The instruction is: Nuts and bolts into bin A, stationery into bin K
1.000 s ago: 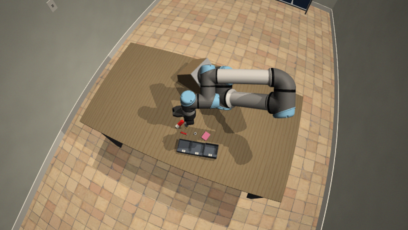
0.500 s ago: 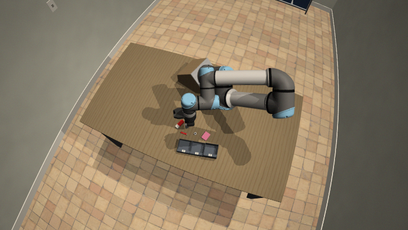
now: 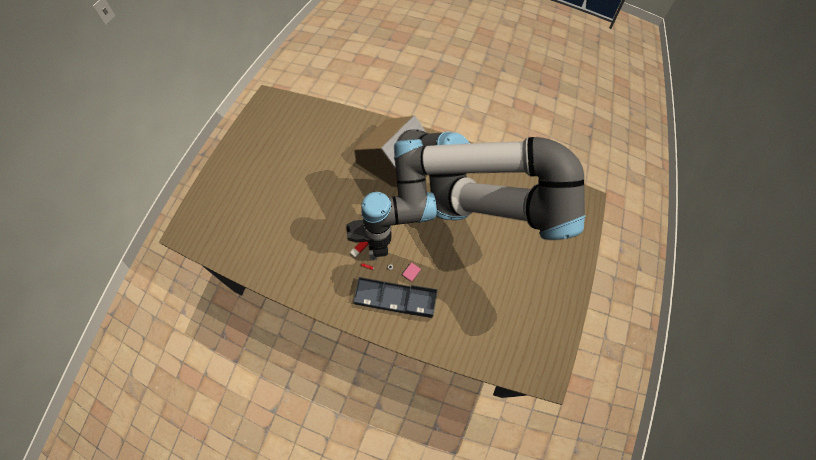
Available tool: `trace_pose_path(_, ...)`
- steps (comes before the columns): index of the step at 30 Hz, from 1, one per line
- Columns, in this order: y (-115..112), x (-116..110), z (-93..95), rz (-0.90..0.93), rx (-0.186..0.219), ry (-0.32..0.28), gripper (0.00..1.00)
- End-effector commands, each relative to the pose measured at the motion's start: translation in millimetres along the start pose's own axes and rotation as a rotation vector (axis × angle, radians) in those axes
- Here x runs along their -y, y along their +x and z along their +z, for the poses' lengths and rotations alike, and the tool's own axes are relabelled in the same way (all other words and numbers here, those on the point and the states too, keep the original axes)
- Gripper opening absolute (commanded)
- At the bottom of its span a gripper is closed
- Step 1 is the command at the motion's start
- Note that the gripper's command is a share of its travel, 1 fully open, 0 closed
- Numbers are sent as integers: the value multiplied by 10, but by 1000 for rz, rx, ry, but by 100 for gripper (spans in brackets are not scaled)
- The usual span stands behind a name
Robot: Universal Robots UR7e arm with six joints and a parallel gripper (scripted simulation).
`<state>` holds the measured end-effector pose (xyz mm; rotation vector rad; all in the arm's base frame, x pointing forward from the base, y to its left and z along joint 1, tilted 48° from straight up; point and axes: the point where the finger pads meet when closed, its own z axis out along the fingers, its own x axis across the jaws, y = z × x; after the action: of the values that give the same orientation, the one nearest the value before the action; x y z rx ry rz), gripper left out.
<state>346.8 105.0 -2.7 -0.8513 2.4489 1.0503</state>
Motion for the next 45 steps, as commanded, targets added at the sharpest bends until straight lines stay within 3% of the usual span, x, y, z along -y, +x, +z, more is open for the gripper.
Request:
trace_pose_path(1,-4,12,36,0,0,2,64)
trace_pose_path(10,-1,0,130,0,0,2,64)
trace_pose_path(26,1,-10,130,0,0,2,64)
trace_pose_path(27,1,-10,130,0,0,2,34)
trace_pose_path(45,1,-9,129,0,0,2,34)
